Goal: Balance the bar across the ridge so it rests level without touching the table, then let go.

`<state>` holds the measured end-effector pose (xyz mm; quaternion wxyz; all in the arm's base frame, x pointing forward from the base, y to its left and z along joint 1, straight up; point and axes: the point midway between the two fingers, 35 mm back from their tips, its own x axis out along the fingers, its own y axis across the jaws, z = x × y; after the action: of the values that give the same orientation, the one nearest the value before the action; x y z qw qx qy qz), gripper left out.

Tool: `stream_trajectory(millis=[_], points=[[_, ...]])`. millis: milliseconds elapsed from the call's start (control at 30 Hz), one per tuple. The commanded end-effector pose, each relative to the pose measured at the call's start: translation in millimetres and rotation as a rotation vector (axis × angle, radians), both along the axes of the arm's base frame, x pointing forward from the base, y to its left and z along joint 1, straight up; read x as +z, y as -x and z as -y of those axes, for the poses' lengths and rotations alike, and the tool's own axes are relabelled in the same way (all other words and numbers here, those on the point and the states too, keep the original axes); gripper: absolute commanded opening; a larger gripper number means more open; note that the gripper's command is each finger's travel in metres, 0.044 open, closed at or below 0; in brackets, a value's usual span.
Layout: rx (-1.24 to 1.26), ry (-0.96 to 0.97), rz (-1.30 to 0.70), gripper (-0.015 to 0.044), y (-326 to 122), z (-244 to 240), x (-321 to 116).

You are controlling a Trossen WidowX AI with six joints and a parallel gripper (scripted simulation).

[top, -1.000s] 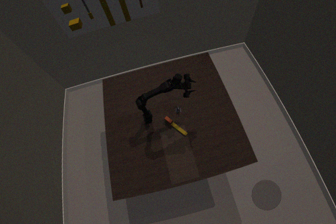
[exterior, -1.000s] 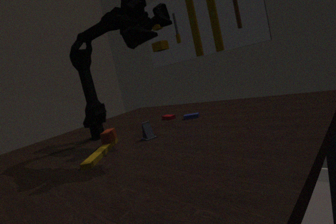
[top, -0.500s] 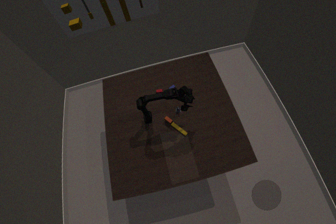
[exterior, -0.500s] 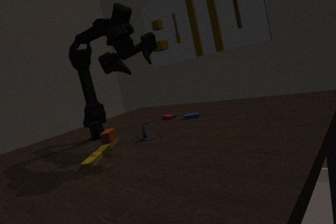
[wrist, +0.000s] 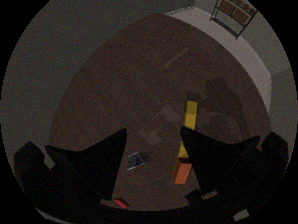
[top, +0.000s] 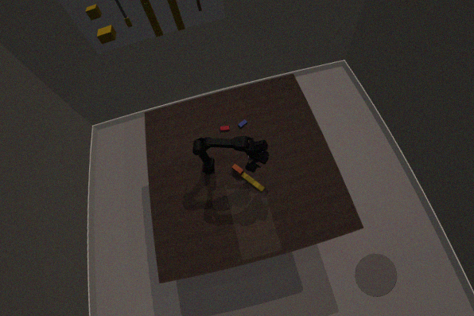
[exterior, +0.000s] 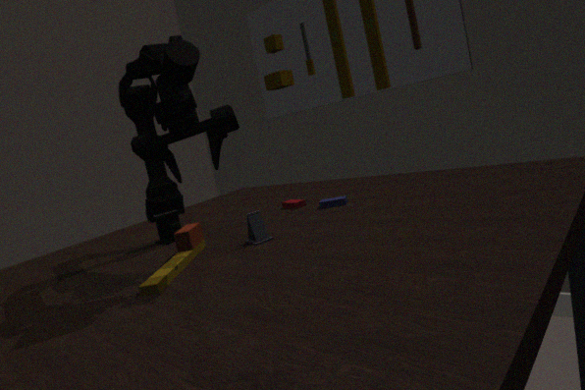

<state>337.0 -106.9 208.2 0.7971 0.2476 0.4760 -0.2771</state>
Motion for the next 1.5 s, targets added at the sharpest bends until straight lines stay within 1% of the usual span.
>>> stream_trajectory(millis=[0,400,600,700,1100,1467], points=[[-0.035,-0.057,-0.114,0.0315,26,10,-20],[-0.153,-0.233,-0.365,0.0315,96,23,-51],[-0.155,-0.236,-0.368,0.0315,97,23,-52],[-0.155,-0.236,-0.368,0.0315,96,24,-59],[-0.155,-0.236,-0.368,0.0315,95,24,-135],[-0.155,-0.236,-0.368,0.0315,95,24,-140]])
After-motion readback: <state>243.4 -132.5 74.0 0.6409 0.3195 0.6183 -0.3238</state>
